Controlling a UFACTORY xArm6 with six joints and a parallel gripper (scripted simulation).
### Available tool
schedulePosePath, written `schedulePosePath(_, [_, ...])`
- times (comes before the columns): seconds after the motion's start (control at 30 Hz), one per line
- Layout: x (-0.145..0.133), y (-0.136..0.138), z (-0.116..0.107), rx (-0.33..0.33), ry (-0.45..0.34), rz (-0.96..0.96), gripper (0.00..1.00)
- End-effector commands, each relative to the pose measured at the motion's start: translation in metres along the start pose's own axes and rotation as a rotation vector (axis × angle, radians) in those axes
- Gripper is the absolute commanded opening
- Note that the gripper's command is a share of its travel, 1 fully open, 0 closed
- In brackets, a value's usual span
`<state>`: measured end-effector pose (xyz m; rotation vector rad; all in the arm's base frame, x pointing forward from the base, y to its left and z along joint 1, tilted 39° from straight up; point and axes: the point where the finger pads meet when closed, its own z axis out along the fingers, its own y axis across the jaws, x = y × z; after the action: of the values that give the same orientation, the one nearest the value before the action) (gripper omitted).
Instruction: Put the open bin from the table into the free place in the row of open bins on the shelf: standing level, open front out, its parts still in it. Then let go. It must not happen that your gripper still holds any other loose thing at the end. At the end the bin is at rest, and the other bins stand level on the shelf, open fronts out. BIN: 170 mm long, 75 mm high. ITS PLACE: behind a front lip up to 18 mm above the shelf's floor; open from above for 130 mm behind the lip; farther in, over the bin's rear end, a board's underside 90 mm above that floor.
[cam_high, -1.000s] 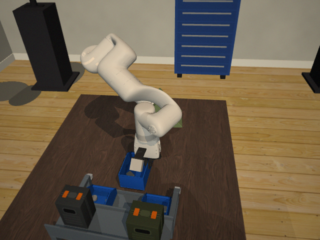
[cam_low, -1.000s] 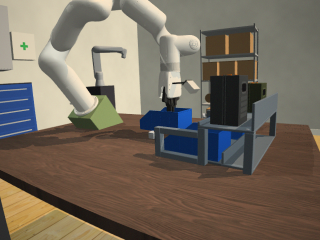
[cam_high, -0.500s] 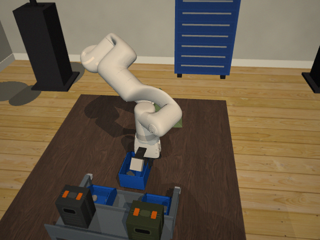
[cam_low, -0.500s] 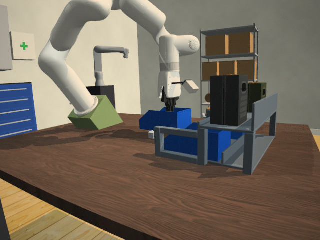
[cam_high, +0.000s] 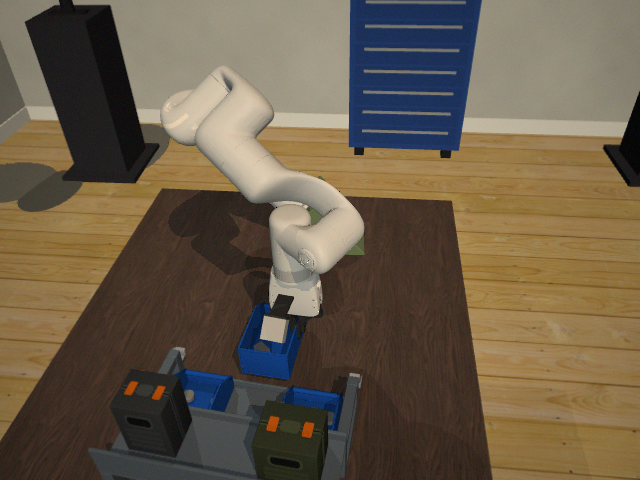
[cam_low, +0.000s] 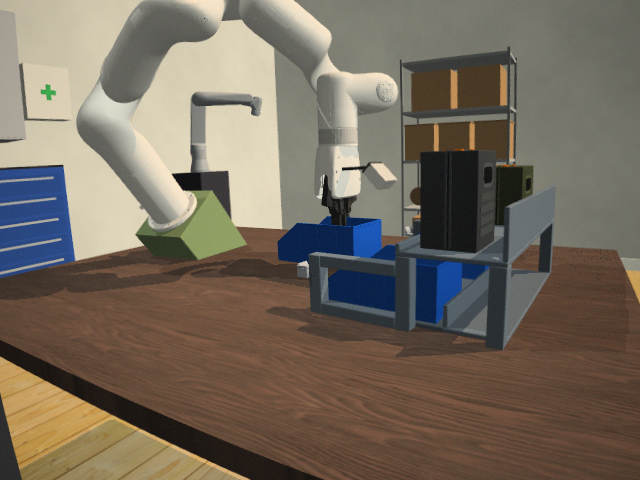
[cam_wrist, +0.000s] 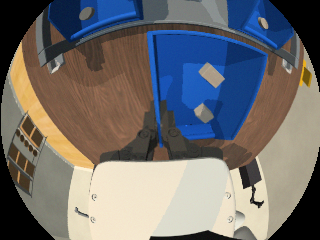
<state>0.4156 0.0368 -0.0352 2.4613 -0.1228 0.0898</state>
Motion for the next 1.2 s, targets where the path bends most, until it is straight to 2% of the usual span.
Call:
schedulePosePath(0.0, [-0.002,0.0,0.003,0.001,0.003,0.001,0.0])
schedulePosePath(0.93, [-0.008,0.0,0.011,0.001,0.003,0.001,0.0])
schedulePosePath(1.17, [-0.016,0.0,0.023,0.001,0.002,0.001,0.0])
